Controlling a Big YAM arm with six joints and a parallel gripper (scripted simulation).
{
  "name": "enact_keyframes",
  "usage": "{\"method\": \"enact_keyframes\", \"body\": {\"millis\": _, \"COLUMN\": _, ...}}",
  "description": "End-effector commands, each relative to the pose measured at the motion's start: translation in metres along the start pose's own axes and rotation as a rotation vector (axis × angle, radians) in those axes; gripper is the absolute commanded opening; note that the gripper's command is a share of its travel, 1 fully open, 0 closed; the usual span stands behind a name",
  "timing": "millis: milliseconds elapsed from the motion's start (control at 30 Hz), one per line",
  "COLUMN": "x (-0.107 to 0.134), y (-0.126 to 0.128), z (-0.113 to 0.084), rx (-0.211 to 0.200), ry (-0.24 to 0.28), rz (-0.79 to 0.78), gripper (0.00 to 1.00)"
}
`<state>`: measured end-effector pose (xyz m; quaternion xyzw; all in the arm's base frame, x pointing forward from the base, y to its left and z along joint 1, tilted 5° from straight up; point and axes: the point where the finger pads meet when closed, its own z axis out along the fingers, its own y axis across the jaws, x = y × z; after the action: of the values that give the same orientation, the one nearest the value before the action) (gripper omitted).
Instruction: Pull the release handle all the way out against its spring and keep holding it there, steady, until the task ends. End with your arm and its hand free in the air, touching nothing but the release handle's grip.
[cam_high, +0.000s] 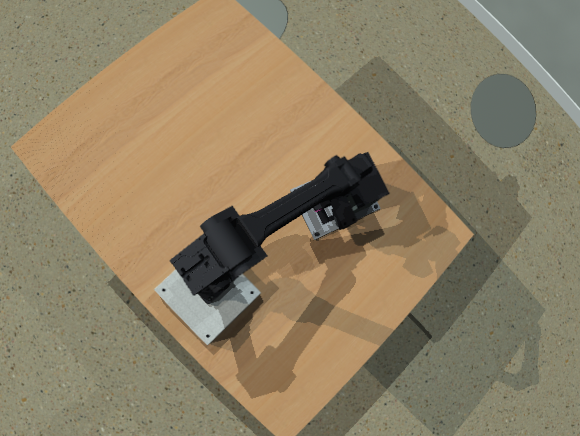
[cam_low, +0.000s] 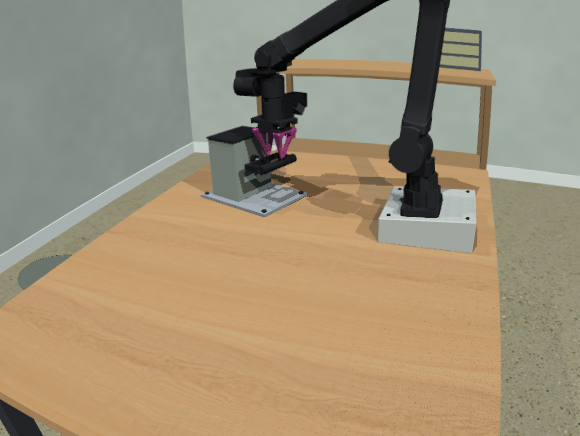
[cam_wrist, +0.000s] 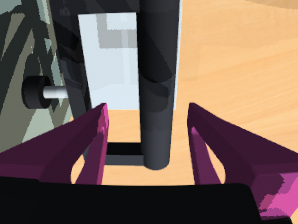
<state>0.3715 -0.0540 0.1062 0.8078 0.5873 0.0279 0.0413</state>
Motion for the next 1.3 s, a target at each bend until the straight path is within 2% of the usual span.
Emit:
{"method": "enact_keyframes", "body": {"millis": 0, "x": 0.006, "y": 0.021, "z": -0.009, "rx": -0.048, "ry": 0.007, "rz": 0.001, "gripper": 0.48}}
{"method": "enact_keyframes", "body": {"millis": 633, "x": 0.006, "y": 0.021, "z": 0.006, "rx": -0.048, "ry": 0.007, "rz": 0.001, "gripper": 0.48}}
{"method": "enact_keyframes", "body": {"millis": 1267, "x": 0.006, "y": 0.021, "z": 0.012, "rx": -0.048, "ry": 0.007, "rz": 0.001, "gripper": 0.48}}
